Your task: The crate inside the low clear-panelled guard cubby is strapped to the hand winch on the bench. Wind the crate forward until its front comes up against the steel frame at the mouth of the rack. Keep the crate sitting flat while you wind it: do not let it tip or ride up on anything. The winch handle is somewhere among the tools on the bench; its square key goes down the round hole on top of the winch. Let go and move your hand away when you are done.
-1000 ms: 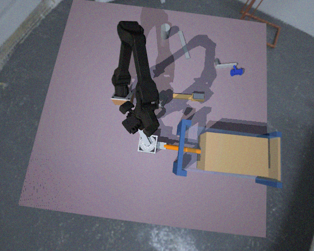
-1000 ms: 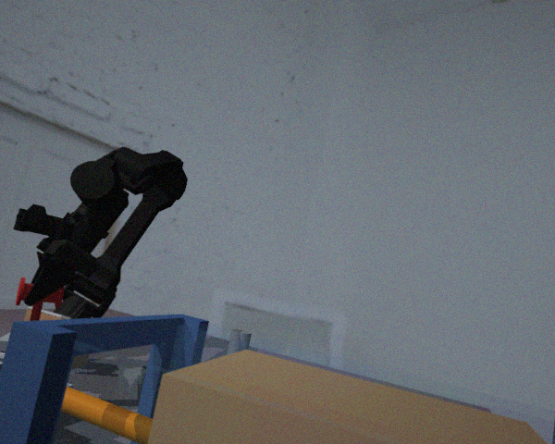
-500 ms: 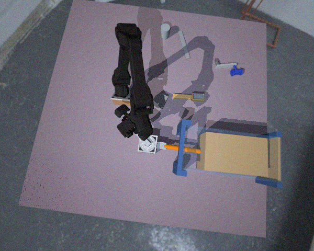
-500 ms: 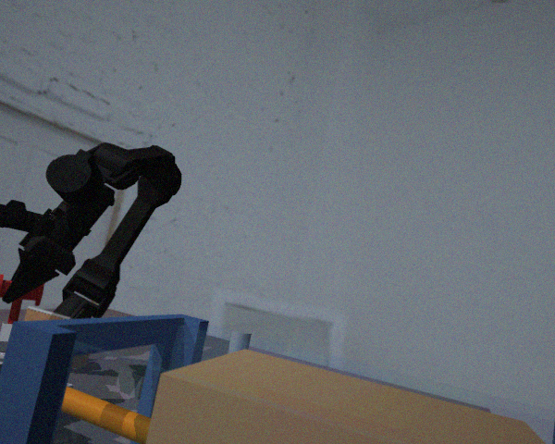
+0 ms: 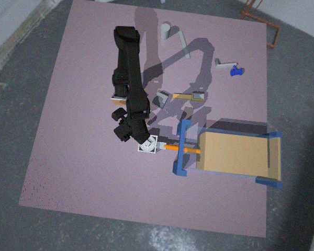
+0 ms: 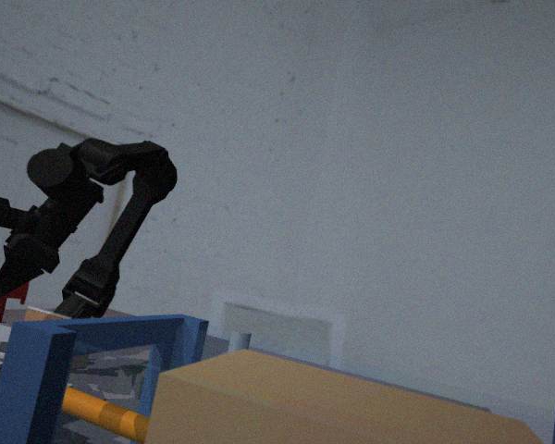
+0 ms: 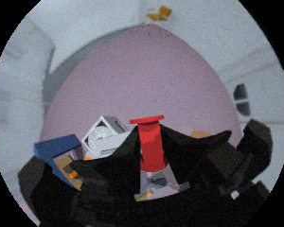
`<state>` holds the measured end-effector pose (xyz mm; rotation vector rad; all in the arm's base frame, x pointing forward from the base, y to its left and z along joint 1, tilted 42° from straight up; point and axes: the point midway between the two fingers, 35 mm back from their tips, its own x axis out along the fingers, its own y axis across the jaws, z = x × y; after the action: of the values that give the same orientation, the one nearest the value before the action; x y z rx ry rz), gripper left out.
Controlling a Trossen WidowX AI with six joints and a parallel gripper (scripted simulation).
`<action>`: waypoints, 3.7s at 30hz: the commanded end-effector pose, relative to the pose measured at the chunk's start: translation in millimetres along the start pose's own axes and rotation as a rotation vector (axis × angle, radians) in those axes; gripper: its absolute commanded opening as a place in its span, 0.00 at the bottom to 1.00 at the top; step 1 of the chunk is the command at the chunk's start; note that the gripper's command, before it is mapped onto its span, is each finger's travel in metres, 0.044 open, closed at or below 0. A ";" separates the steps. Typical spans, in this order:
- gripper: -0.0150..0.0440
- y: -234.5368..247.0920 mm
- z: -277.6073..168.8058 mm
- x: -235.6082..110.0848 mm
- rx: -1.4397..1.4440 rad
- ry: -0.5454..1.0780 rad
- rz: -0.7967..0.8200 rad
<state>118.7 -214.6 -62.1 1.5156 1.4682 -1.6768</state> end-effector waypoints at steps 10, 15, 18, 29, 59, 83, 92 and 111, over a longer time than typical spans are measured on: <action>0.25 10.3 25.1 11.3 0.010 -0.020 0.004; 0.25 13.8 30.9 13.6 0.010 -0.020 0.005; 0.25 16.5 34.7 15.2 0.010 -0.021 0.005; 0.25 26.7 46.3 19.8 0.010 -0.022 0.006; 0.25 75.2 71.9 29.2 0.011 -0.025 0.011; 0.25 111.3 73.6 28.7 0.010 -0.025 0.014; 0.25 125.1 71.0 27.1 0.010 -0.024 0.015; 0.25 148.7 61.8 22.5 0.009 -0.023 0.017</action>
<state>182.7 -313.8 -148.0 1.4718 1.4795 -1.7493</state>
